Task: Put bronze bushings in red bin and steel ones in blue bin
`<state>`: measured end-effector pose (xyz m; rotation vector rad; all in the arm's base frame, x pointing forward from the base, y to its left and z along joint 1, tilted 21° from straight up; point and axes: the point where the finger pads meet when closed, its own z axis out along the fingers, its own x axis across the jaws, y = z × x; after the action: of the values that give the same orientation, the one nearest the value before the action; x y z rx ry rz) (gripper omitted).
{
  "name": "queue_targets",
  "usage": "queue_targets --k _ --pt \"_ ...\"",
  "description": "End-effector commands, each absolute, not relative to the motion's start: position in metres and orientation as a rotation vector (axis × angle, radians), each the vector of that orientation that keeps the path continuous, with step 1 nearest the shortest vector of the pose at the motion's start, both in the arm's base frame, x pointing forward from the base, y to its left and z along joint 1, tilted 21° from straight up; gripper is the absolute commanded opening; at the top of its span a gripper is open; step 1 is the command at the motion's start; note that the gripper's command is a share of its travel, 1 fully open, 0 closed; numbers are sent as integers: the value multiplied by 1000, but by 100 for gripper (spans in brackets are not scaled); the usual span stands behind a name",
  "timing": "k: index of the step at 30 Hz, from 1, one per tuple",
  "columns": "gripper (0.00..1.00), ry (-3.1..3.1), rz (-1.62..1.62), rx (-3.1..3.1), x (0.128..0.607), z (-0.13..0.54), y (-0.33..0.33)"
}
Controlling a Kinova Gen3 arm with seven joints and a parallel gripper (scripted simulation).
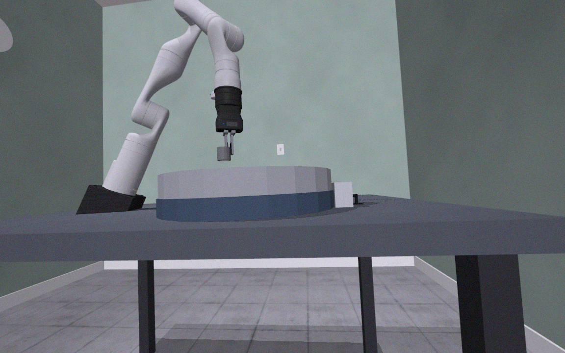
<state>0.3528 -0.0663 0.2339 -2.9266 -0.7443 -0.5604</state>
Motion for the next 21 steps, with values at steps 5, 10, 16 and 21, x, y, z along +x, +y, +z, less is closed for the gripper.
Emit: queue_targets --k 5,10,16,21 --pt "0 -766 -566 -2932 354 242 -42" --pt "0 -696 -562 -2941 357 249 -1" --pt "0 -625 -558 -2949 359 257 39" --pt "0 -608 -557 -2951 360 258 49"
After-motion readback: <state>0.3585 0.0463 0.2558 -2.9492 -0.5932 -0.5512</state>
